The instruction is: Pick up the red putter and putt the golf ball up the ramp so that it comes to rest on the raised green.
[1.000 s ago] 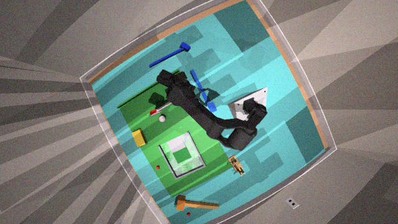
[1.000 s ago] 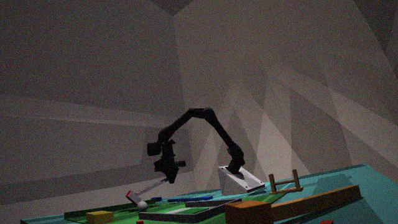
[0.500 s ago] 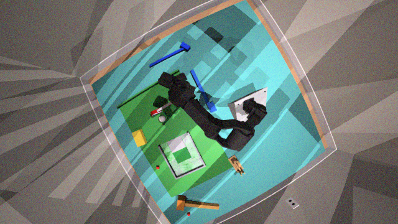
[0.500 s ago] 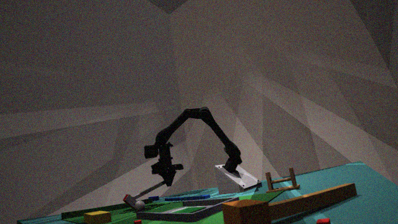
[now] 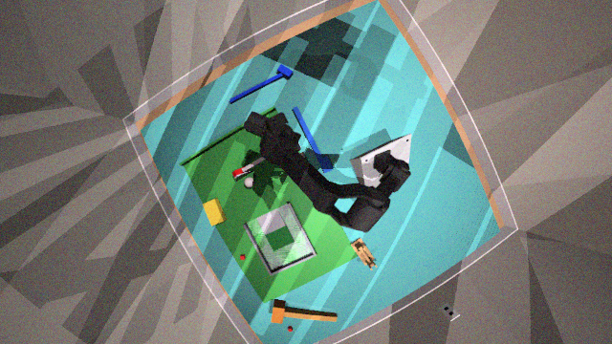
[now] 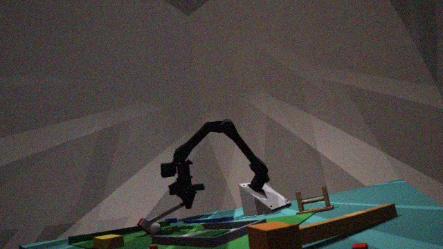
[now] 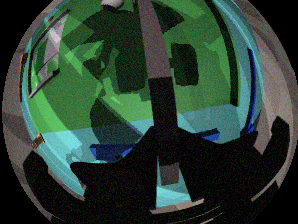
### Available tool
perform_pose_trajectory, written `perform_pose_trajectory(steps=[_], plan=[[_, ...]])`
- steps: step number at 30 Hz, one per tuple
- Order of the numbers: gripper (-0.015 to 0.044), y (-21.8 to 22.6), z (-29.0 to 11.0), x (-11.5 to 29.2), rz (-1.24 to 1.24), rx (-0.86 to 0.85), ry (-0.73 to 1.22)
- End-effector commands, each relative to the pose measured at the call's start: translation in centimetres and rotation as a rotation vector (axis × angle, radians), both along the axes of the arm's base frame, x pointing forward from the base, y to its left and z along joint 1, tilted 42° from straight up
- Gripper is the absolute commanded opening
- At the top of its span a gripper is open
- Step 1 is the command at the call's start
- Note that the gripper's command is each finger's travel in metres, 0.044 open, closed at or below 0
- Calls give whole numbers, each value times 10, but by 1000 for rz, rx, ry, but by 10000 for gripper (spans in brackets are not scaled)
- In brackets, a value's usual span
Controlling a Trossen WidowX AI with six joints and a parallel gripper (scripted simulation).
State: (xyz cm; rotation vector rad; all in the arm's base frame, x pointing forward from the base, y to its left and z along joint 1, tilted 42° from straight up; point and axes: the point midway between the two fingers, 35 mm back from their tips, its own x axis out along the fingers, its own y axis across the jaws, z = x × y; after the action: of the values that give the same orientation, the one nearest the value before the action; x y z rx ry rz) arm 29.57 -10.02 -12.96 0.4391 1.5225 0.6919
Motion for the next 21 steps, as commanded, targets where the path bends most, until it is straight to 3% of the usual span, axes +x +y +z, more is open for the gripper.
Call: perform_pose_trajectory(steps=[1,21], plan=[[0,-4,-2,1,-3,-2,-4],[0,-17,-19,3,-13,5,1]])
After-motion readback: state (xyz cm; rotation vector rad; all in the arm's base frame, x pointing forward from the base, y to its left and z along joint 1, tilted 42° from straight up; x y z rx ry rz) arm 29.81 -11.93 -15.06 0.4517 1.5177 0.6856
